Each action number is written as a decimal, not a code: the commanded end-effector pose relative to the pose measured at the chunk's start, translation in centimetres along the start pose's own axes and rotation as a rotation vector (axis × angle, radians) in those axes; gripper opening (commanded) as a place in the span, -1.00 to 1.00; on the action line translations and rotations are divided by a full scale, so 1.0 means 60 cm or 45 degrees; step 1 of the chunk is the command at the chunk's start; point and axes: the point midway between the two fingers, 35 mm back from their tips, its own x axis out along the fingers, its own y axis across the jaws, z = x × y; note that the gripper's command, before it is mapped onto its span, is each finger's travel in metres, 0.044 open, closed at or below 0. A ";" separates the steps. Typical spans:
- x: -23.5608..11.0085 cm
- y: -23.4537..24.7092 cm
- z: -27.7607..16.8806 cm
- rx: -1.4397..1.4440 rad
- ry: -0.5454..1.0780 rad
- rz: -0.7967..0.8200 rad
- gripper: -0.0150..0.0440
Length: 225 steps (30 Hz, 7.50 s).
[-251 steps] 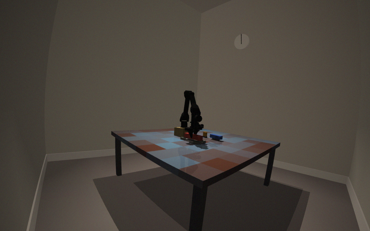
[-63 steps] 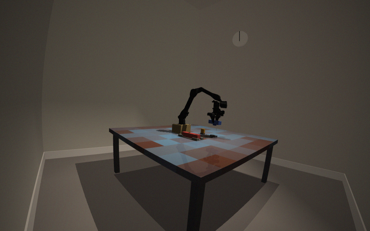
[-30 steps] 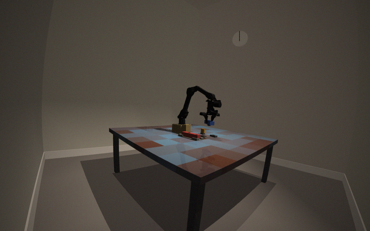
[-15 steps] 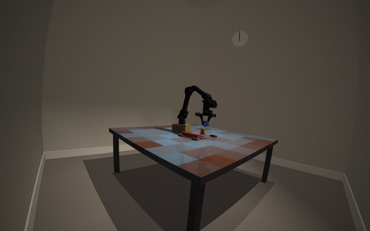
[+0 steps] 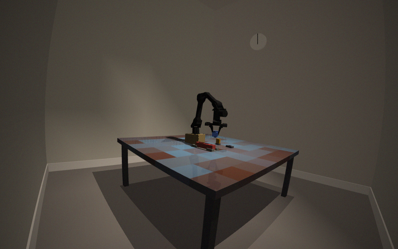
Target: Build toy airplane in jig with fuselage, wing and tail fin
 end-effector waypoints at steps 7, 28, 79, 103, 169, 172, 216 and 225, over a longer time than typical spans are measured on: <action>0.006 -0.046 0.019 0.189 -0.013 0.000 -0.49; 0.030 -0.154 0.041 0.637 -0.014 -0.010 -0.49; 0.098 -0.163 0.043 0.669 -0.014 -0.011 0.17; 0.096 -0.162 0.043 0.672 -0.011 -0.007 0.59; -0.045 0.023 -0.219 -1.277 -0.001 0.010 1.00; -0.042 0.030 -0.283 -1.277 0.006 0.013 1.00; 0.141 0.028 -0.358 -1.277 0.018 0.011 1.00; 0.166 0.026 -0.359 -1.277 0.019 0.011 1.00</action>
